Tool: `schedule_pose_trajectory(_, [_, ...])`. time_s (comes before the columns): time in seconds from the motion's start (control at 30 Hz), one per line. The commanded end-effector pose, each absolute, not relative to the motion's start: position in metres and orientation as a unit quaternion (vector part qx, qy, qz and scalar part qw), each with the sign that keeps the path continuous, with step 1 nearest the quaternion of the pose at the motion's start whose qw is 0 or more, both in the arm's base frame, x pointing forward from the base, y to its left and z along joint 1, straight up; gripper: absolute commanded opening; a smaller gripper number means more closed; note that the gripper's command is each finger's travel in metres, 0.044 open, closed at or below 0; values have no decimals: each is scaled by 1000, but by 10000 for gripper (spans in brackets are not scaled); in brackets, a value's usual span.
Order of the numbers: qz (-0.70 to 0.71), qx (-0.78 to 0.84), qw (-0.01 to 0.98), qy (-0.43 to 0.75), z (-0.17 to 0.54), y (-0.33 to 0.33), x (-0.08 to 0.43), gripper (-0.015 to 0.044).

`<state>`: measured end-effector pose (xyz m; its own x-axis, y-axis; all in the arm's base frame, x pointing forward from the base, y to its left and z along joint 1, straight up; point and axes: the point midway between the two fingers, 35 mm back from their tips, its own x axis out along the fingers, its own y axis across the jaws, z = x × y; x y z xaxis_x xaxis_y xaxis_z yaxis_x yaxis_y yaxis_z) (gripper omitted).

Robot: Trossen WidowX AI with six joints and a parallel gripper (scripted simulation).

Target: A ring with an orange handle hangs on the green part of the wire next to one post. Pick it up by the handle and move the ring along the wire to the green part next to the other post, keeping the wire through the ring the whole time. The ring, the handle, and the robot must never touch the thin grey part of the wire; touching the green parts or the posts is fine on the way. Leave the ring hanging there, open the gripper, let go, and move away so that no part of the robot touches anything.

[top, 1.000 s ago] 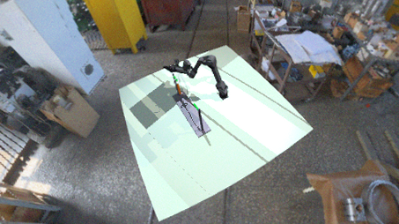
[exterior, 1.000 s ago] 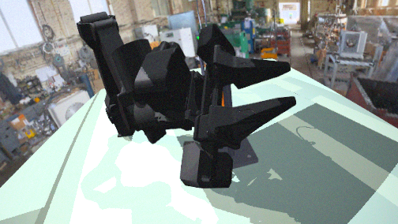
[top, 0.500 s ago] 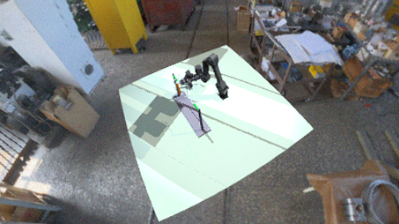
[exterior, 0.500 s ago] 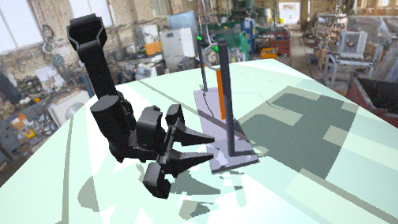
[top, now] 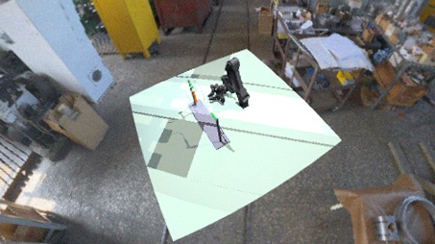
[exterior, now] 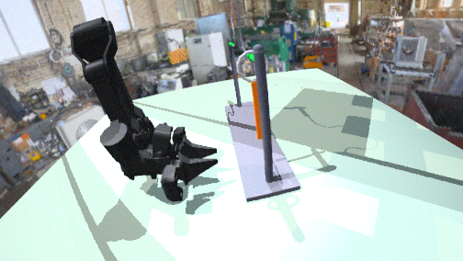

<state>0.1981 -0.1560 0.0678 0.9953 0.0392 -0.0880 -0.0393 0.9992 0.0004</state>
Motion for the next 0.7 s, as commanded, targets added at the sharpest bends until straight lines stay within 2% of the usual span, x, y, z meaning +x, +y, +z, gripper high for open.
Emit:
schedule_pose_trajectory(0.0, [24,-8,999,43,70,-154,199,160])
schedule_pose_trajectory(0.43, [24,-8,999,41,113,-152,245,160])
schedule_pose_trajectory(0.67, [24,-8,999,40,116,-152,249,160])
